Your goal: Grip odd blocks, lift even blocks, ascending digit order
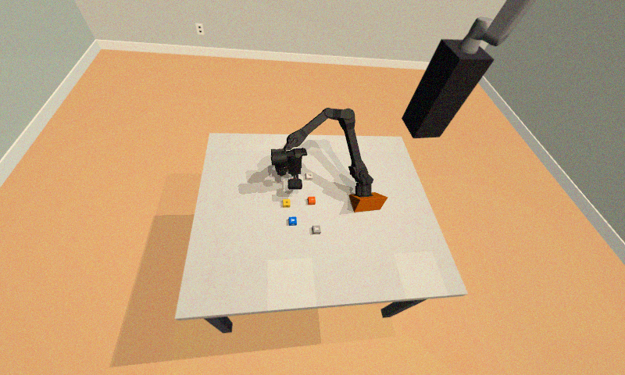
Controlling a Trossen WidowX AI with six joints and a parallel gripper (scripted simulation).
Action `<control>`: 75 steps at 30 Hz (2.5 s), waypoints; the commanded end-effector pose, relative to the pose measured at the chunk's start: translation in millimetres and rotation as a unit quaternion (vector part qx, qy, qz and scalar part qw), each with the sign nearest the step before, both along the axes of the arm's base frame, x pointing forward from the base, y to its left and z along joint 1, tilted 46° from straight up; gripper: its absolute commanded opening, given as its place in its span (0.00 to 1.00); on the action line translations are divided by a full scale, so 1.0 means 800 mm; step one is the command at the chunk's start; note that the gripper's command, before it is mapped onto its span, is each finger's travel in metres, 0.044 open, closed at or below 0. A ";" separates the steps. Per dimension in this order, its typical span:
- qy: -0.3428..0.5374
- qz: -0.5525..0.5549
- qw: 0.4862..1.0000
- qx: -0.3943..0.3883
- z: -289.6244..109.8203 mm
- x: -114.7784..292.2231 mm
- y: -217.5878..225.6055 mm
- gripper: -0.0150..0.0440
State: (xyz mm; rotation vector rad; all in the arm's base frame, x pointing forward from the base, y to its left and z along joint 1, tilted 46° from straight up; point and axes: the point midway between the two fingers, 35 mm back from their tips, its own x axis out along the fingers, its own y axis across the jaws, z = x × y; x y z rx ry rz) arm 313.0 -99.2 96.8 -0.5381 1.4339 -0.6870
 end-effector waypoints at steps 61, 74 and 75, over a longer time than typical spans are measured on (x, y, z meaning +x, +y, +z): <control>0.001 0.001 1.000 0.001 -0.081 0.052 0.124 0.93; 0.001 0.001 1.000 0.000 -0.099 0.052 0.105 0.93; 0.001 0.001 1.000 0.000 -0.101 0.052 0.104 0.93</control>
